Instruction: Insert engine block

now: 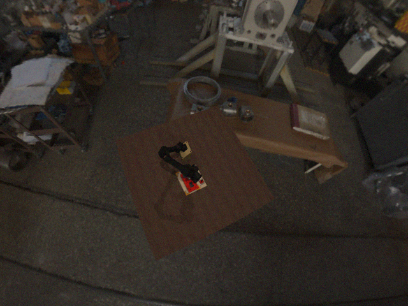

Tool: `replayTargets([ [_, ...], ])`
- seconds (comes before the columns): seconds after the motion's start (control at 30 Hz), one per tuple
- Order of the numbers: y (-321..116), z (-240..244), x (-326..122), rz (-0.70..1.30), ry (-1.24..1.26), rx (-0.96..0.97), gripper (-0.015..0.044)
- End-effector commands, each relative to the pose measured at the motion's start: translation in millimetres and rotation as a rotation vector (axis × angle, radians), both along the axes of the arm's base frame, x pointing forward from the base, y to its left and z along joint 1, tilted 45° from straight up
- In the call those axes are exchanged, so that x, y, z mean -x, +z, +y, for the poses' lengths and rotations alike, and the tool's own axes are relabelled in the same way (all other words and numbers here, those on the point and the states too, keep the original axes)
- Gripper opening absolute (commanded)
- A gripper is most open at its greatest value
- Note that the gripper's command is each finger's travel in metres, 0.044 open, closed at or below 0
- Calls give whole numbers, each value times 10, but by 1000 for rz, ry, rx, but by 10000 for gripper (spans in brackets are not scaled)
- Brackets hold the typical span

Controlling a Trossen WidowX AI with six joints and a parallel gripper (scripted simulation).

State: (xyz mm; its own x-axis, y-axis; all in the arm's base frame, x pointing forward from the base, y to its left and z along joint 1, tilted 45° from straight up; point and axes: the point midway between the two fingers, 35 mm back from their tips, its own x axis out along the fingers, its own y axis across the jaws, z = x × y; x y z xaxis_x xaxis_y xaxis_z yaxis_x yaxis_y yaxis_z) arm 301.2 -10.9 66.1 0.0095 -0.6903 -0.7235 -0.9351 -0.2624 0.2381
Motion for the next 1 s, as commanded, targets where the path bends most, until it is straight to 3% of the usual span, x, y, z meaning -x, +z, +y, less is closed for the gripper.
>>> replayTargets([
  [0.0,-26,-26,-66,-118,-112,2,0],
  [0.97,-262,-258,-349,-820,-841,-9,0],
])
